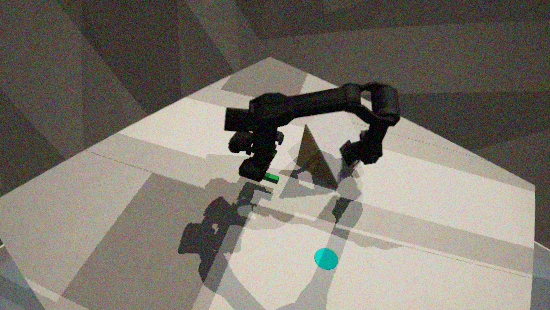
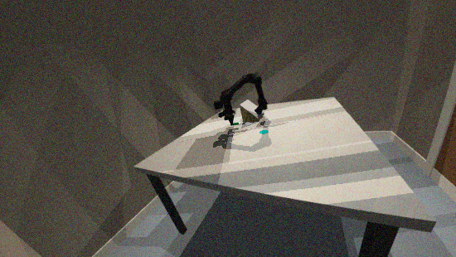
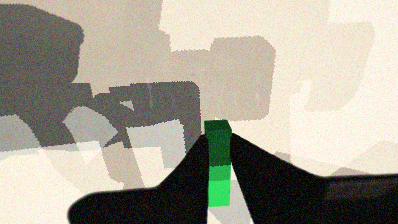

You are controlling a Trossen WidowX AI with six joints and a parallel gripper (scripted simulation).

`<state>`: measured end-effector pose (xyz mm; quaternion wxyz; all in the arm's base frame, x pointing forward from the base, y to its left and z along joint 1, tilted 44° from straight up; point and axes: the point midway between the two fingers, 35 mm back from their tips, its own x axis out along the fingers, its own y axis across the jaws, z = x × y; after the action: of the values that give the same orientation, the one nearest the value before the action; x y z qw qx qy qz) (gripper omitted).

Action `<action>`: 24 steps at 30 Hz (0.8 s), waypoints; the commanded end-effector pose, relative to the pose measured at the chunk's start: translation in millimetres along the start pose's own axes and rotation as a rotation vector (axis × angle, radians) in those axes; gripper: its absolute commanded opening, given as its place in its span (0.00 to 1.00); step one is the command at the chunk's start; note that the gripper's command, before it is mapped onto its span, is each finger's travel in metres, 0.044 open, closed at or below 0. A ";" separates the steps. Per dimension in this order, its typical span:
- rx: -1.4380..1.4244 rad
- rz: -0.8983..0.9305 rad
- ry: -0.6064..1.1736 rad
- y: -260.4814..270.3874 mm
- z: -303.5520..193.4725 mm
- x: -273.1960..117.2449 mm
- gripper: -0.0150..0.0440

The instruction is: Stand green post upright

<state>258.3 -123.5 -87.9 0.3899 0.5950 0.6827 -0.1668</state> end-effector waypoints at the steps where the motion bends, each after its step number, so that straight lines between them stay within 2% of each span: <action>1: -0.006 0.000 -0.011 1.0 2.1 -12.4 0.29; 24: -0.010 -0.004 -0.004 -0.8 -0.9 -77.7 0.29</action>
<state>257.0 -169.9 -37.2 0.3899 0.5937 0.6842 -0.1654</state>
